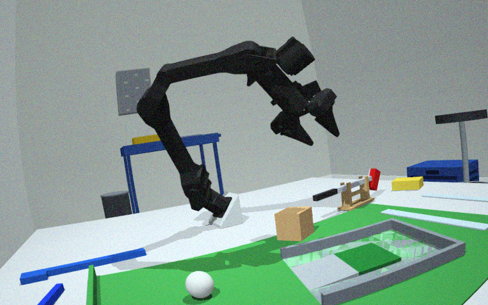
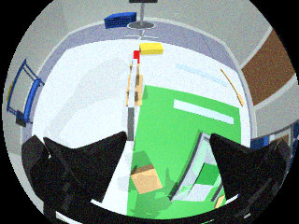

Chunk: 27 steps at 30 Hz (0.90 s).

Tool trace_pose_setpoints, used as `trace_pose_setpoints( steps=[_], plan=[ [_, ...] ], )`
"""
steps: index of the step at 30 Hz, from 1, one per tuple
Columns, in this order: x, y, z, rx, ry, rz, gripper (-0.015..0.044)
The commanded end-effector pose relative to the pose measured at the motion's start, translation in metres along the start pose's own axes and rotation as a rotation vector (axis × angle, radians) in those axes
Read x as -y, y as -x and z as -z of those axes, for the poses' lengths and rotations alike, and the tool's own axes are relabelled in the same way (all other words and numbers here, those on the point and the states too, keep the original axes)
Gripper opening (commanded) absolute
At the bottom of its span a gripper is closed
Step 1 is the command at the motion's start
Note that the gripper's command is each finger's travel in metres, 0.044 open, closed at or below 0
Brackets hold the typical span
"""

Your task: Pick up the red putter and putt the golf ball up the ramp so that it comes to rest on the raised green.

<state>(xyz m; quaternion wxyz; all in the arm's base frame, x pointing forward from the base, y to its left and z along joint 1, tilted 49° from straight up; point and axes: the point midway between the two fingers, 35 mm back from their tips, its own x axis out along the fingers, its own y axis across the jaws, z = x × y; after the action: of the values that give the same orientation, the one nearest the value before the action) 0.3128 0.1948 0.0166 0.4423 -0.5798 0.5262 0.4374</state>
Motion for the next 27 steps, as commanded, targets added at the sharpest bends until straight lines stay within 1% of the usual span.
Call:
trace_pose_setpoints(
  steps=[1,4,6,12,17,23,27],
  plan=[
    [-0.036,-0.059,-0.013,-0.164,-0.001,-0.107,0.0440],
    [-0.064,-0.098,-0.017,-0.292,0.003,-0.158,0.0440],
    [-0.075,-0.111,-0.017,-0.339,0.005,-0.171,0.0440],
    [-0.071,-0.112,-0.013,-0.344,0.006,-0.172,0.0440],
    [-0.073,-0.127,-0.002,-0.344,0.005,-0.172,0.0440],
    [-0.073,-0.131,0.001,-0.344,0.005,-0.171,0.0440],
    [-0.075,-0.143,0.009,-0.345,0.005,-0.171,0.0440]
  ],
)
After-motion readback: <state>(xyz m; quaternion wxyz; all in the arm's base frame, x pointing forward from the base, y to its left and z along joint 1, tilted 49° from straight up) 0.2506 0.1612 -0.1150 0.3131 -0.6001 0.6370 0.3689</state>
